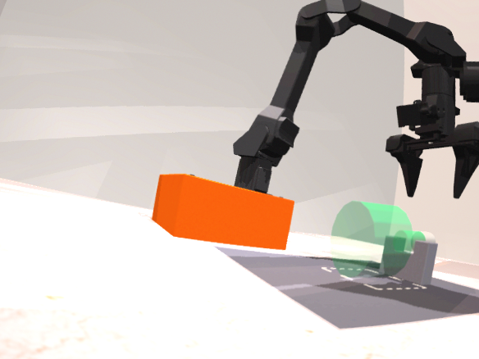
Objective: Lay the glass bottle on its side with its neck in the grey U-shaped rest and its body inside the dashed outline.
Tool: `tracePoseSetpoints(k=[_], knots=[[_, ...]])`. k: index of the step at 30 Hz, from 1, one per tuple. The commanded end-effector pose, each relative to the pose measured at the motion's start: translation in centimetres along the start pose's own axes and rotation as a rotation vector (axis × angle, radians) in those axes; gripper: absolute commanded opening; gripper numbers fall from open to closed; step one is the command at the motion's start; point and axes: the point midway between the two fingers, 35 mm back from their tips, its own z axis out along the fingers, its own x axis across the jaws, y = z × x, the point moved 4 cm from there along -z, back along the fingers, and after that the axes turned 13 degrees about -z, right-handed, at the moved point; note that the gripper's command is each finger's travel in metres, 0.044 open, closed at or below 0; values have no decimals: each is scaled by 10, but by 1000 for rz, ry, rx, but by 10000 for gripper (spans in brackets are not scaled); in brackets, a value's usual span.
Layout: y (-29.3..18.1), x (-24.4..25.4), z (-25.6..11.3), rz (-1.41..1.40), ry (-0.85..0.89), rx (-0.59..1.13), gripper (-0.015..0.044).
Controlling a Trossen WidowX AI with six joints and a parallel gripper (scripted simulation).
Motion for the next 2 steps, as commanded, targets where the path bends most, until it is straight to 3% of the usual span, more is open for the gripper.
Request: tracePoseSetpoints(k=[1, 2], knots=[[0, 0, -1, -5, -1, 5, 440], [0, 0, -1, -5, -1, 5, 440]])
